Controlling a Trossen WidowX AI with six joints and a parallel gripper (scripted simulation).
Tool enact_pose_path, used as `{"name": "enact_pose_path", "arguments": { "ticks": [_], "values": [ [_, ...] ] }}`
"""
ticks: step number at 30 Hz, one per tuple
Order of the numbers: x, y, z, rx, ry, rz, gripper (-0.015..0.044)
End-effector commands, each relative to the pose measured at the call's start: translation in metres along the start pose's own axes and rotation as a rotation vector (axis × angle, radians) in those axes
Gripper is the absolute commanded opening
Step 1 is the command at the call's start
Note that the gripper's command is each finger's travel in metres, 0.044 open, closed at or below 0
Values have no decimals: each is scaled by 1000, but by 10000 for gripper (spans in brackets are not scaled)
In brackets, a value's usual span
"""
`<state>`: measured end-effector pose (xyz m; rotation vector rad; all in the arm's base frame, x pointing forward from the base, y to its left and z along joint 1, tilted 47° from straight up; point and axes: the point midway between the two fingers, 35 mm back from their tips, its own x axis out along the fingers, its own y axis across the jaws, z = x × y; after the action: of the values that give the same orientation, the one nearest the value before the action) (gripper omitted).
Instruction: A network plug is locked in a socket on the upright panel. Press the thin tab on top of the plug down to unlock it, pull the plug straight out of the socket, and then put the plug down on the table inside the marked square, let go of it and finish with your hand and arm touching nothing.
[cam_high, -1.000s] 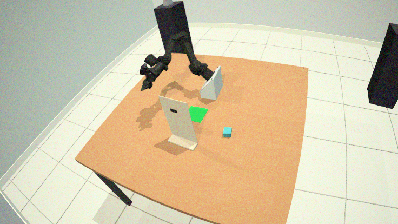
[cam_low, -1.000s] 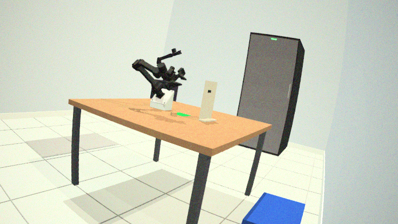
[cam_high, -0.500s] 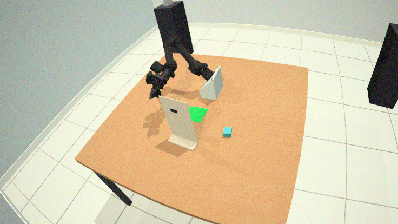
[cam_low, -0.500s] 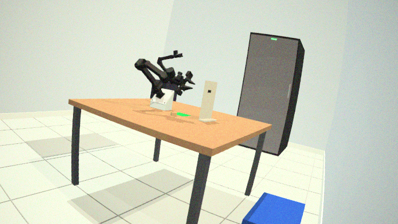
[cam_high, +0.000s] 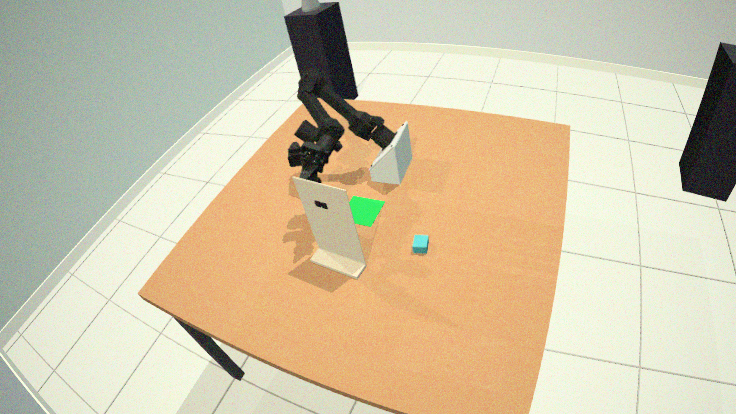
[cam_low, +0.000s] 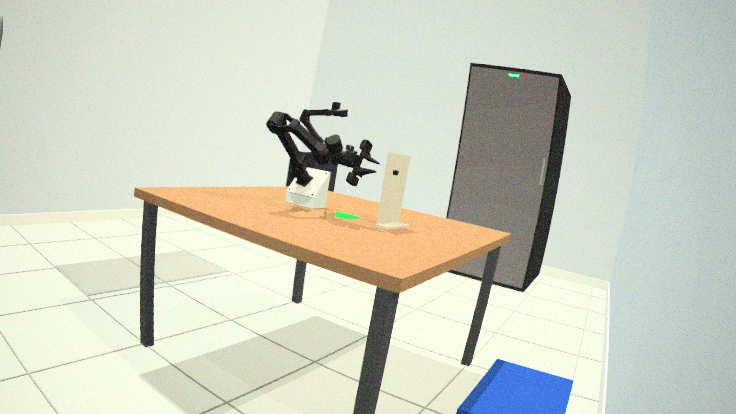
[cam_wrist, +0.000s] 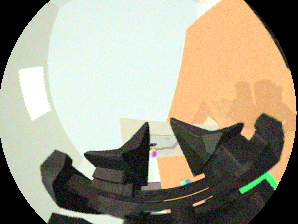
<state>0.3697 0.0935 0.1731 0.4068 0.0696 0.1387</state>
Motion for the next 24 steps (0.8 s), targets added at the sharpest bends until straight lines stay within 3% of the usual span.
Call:
{"name": "enact_pose_path", "arguments": {
  "ticks": [1, 24],
  "values": [
    [-2, 3, -21, 53, 16, 12, 156],
    [-36, 17, -107, 292, 108, 67, 156]
  ]
}}
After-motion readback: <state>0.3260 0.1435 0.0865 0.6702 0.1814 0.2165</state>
